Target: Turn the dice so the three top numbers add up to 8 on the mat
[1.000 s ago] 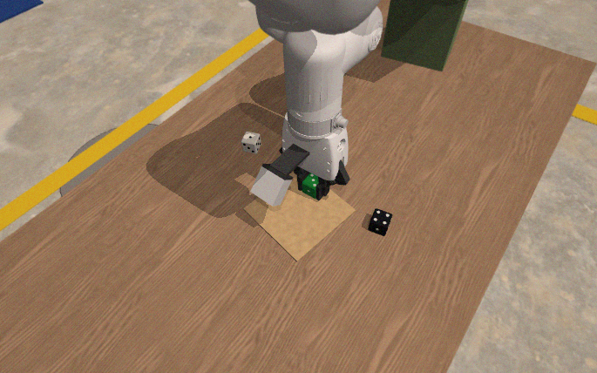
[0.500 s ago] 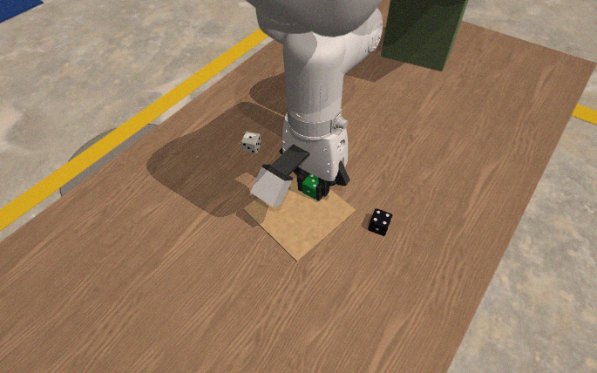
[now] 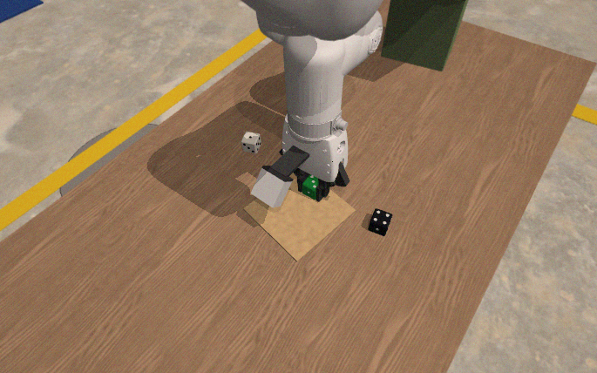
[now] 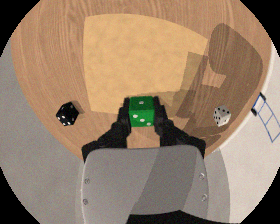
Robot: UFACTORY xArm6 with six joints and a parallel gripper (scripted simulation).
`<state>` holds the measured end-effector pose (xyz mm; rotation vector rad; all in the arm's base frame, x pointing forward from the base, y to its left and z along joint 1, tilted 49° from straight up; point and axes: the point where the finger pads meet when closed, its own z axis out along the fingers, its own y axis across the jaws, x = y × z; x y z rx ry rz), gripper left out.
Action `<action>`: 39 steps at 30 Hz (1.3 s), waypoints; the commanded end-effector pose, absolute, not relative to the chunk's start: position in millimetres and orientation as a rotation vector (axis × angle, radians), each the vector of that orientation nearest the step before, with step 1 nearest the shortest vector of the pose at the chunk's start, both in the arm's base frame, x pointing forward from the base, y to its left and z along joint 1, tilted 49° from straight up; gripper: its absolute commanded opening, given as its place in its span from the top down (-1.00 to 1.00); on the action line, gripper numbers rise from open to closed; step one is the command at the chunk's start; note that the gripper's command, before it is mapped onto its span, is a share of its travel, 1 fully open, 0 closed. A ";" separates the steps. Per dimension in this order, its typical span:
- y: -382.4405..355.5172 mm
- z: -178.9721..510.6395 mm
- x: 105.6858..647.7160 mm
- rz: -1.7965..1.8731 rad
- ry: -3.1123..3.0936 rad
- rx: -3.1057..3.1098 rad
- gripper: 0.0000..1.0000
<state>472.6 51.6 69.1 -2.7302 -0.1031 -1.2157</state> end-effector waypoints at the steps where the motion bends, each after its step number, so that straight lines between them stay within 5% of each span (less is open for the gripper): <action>1: 51.6 69.4 472.5 -1.217 -0.103 -2.730 0.47; 32: 51.6 69.4 472.5 -1.217 -0.103 -2.730 0.47; 39: 51.6 69.4 472.5 -1.217 -0.103 -2.730 0.22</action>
